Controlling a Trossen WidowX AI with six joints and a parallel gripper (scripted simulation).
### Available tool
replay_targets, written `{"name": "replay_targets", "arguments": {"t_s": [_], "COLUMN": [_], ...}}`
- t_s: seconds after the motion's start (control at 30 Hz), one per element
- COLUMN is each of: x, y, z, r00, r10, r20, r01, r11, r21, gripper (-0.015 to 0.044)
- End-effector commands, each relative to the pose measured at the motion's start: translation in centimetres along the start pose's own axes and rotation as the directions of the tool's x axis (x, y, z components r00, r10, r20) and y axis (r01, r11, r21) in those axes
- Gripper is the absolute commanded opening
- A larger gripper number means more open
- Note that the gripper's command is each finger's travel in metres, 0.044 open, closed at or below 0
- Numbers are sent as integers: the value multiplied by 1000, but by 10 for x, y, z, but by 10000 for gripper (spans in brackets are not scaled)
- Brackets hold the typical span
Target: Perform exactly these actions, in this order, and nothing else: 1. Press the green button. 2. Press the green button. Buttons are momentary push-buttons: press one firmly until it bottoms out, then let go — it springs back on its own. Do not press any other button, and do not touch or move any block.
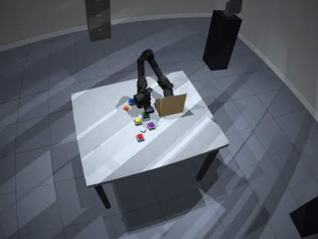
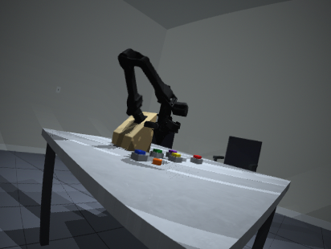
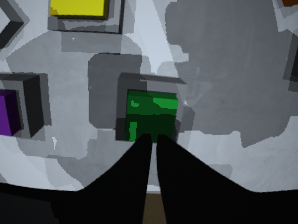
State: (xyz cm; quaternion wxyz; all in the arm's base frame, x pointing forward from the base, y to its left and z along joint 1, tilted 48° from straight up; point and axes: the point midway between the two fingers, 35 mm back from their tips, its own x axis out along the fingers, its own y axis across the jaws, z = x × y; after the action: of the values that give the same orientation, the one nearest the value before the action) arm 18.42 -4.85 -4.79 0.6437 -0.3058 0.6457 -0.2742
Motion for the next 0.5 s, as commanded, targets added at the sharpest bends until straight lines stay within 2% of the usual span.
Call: {"name": "replay_targets", "arguments": {"t_s": [0.0, 0.47], "x": [-1, 21], "y": [0, 0], "z": [3, 3], "r00": [1000, 1000], "r10": [5, 5], "r20": [6, 6], "r01": [-5, -5], "r11": [1000, 1000], "r21": [11, 11], "gripper": [20, 20]}}
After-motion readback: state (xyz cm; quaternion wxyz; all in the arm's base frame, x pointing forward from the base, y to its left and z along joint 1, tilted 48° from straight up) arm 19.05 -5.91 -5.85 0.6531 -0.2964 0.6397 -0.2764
